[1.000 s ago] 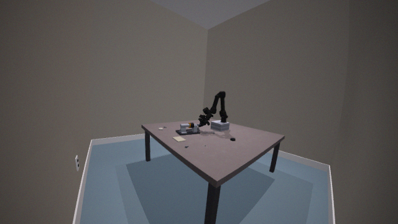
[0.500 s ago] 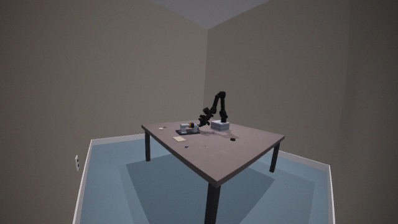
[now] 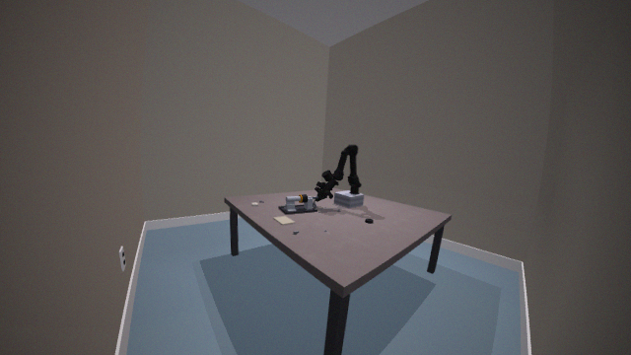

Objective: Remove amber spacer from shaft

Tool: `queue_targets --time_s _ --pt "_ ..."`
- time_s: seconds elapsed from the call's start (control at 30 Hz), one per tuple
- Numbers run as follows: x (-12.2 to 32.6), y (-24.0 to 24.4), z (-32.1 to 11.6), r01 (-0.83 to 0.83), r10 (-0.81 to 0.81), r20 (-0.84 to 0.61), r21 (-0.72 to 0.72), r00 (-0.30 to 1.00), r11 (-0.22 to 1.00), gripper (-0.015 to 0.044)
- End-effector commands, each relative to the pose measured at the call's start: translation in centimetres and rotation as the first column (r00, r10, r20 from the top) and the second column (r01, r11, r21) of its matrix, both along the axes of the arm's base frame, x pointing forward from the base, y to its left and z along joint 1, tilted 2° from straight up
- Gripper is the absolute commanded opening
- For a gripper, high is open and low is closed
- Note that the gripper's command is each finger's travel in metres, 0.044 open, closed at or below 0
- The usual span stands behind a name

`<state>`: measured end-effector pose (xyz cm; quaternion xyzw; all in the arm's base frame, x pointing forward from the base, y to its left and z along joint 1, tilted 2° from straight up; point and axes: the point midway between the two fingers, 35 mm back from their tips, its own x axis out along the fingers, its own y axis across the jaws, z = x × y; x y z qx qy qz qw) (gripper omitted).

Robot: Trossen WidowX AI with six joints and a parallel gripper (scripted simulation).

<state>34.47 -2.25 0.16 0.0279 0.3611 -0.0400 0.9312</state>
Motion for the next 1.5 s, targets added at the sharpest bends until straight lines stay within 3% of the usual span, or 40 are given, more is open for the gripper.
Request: queue_targets --time_s 0.0,1.47 --pt "-0.08 0.02 0.01 0.000 0.000 0.000 0.000 1.000 1.000 0.0000" --pt "-0.61 0.07 -0.02 0.000 0.000 0.000 0.001 1.000 1.000 0.0000"
